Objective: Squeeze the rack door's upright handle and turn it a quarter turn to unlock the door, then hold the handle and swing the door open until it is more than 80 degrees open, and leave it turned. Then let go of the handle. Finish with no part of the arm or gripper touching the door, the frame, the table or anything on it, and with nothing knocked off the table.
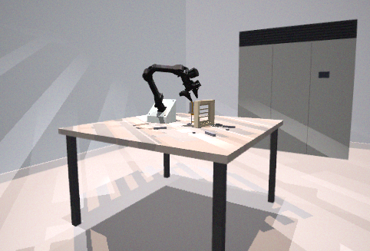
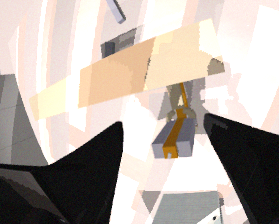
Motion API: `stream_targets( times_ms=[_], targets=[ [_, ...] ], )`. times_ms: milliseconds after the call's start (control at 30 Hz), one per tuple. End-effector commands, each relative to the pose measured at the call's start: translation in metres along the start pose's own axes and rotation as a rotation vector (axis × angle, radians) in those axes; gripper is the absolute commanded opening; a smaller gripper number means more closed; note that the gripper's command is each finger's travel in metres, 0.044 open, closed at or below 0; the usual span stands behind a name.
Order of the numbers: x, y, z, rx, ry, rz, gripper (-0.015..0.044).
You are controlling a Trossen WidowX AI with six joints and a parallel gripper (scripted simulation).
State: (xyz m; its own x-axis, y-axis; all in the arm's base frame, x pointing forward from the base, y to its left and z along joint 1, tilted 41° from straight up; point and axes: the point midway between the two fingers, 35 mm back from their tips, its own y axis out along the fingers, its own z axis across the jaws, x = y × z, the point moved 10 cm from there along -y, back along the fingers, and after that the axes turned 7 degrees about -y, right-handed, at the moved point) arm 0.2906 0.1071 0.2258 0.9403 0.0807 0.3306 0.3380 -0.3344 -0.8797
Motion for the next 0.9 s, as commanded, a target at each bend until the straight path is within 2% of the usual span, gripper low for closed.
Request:
stream_targets(
  times_ms=[0,467,867],
  targets=[
    [0.001,0.000,0.011,-0.061,-0.035,0.059,0.0289],
    [-0.003,0.002,0.051,-0.320,-0.206,0.252,0.0289],
    [-0.005,0.013,0.049,-0.333,-0.216,0.259,0.0289]
  ],
)
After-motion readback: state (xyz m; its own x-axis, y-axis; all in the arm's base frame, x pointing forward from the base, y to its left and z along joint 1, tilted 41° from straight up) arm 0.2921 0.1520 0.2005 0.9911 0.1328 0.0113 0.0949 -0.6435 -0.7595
